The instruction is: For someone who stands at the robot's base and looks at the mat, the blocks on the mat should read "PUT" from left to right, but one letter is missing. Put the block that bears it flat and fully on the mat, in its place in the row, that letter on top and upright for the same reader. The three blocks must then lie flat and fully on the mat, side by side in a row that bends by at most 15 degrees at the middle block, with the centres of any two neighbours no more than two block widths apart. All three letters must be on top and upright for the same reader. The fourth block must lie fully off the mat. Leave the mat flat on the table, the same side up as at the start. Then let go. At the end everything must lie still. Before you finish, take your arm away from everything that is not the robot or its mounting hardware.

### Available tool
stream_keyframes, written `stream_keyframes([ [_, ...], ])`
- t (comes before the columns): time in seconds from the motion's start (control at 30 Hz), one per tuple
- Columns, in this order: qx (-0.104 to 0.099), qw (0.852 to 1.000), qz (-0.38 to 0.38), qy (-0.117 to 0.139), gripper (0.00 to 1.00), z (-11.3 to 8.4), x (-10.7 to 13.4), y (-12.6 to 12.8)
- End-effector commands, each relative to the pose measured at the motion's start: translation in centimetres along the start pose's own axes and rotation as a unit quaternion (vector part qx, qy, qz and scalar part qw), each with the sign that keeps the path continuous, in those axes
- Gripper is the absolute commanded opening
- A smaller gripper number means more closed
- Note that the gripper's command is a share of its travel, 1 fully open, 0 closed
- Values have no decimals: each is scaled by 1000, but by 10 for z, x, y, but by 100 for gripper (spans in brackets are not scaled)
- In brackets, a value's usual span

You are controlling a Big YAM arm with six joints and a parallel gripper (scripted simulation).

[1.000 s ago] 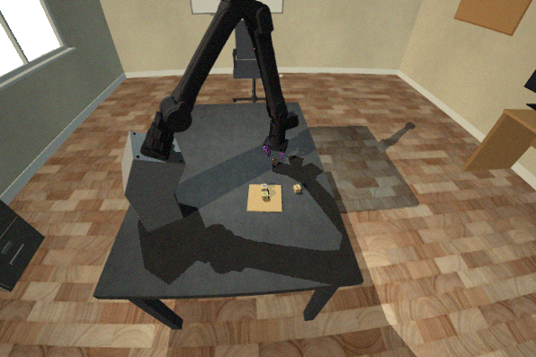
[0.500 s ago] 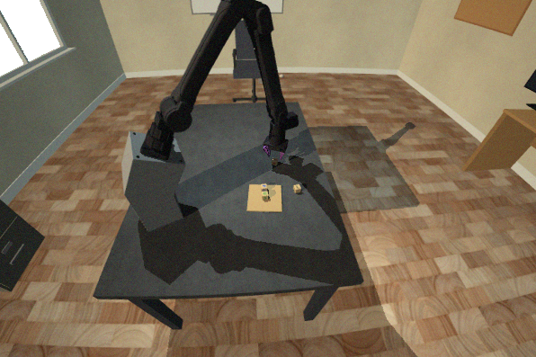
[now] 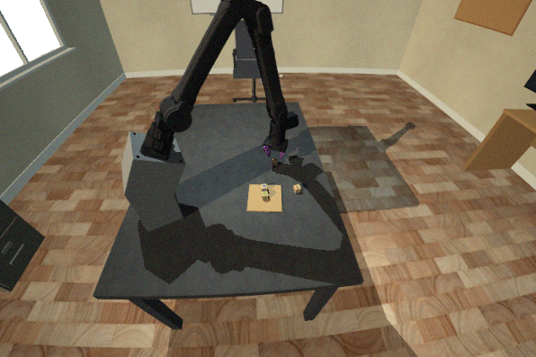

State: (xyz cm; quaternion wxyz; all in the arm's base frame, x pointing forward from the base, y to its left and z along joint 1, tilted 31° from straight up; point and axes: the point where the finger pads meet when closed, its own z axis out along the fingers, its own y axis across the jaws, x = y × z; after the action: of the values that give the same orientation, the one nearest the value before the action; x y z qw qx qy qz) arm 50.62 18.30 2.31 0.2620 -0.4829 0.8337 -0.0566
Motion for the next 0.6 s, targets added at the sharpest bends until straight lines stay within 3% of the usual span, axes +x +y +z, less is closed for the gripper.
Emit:
stream_keyframes([
  [0.0,1,1000,-3,0,58,6,2,-4],
  [0.57,8,1000,-3,-8,58,15,-6,-11],
])
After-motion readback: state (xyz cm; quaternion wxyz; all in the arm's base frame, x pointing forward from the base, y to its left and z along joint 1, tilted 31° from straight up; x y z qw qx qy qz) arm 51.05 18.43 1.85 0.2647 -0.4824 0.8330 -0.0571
